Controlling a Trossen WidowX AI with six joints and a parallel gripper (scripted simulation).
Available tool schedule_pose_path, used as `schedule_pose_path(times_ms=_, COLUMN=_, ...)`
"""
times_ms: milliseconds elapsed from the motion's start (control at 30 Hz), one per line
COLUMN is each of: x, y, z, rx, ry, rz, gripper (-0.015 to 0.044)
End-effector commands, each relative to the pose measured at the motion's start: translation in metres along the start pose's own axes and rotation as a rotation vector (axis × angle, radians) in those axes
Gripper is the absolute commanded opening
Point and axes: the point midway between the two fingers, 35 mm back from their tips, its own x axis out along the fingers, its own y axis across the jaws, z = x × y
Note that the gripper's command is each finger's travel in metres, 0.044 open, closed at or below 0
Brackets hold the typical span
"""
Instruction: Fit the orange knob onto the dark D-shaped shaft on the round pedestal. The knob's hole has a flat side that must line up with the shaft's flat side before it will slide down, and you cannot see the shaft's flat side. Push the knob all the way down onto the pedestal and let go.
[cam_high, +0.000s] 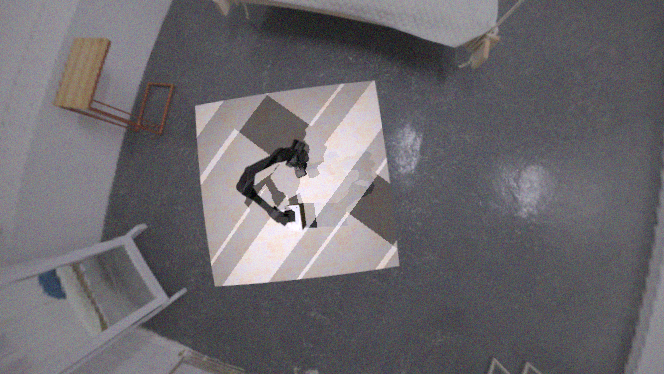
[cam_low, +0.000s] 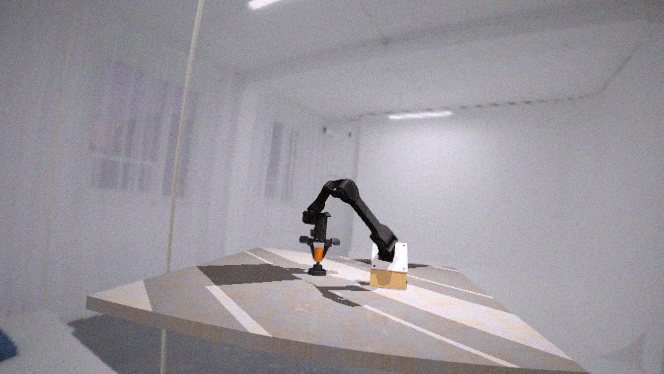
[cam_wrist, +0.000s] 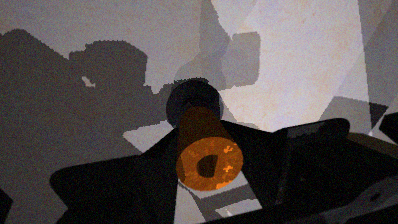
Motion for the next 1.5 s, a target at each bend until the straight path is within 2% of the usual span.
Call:
schedule_pose_path(times_ms=0, x=0.0004, y=-0.0012, z=0.0008, rx=0.004, ry=-0.002, rz=0.001, gripper=0.0)
schedule_pose_path(times_ms=833, x=-0.002, y=-0.0001, z=0.0003, rx=0.004, ry=-0.002, rz=0.001, gripper=0.0)
schedule_pose_path(times_ms=1067, x=-0.0018, y=0.0009, z=0.0016, rx=0.203, ry=-0.002, rz=0.002, gripper=0.0)
schedule_pose_path(times_ms=1467, x=0.0011, y=-0.0014, z=0.0001, rx=0.213, ry=-0.002, rz=0.001, gripper=0.0)
